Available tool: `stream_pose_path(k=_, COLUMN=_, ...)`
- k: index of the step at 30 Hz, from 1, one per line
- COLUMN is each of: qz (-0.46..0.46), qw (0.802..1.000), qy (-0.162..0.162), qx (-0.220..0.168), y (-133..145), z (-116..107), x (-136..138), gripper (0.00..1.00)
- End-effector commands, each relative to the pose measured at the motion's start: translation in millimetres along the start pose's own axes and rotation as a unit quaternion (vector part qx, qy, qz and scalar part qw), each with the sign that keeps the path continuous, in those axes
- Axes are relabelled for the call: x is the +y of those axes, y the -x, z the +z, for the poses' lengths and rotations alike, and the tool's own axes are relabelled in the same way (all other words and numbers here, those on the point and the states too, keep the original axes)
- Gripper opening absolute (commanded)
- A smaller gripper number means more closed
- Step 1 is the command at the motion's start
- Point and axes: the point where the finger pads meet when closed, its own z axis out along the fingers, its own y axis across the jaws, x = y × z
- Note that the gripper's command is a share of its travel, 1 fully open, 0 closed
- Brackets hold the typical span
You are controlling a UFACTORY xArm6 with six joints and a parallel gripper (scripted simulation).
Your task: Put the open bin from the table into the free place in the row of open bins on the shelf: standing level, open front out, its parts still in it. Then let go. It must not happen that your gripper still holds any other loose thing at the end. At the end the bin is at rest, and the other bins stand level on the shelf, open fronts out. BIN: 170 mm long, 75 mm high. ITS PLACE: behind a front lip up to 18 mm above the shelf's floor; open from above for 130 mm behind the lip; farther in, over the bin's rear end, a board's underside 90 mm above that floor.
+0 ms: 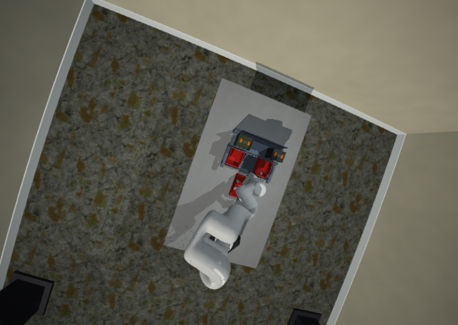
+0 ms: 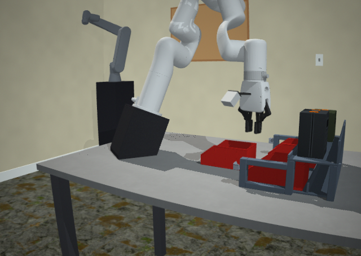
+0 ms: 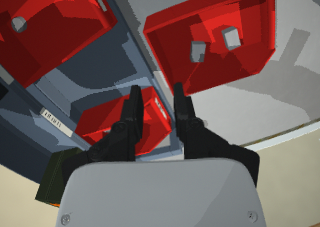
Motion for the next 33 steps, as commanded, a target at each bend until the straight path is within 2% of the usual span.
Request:
stream_pose_path(k=1, qz=-0.026, qw=1.0, qy=-0.004, qx=-0.007, y=0.4, z=-1.1, x=-0.4, gripper=0.33)
stream_pose_path(k=8, qz=-0.026, qw=1.0, qy=-0.004, qx=-0.007, y=0.4, z=-1.1, x=-0.4, gripper=0.33)
stream_pose_path(k=13, qz=-0.155, qw=0.988, qy=-0.005, qx=-0.007, y=0.9, z=-1.5, x=2.1, gripper=0.33)
stream_pose_path(k=33, qz=-0.166, qw=0.986, qy=-0.005, qx=-0.007, y=1.1, z=-1.6, x=3.3, gripper=0.33)
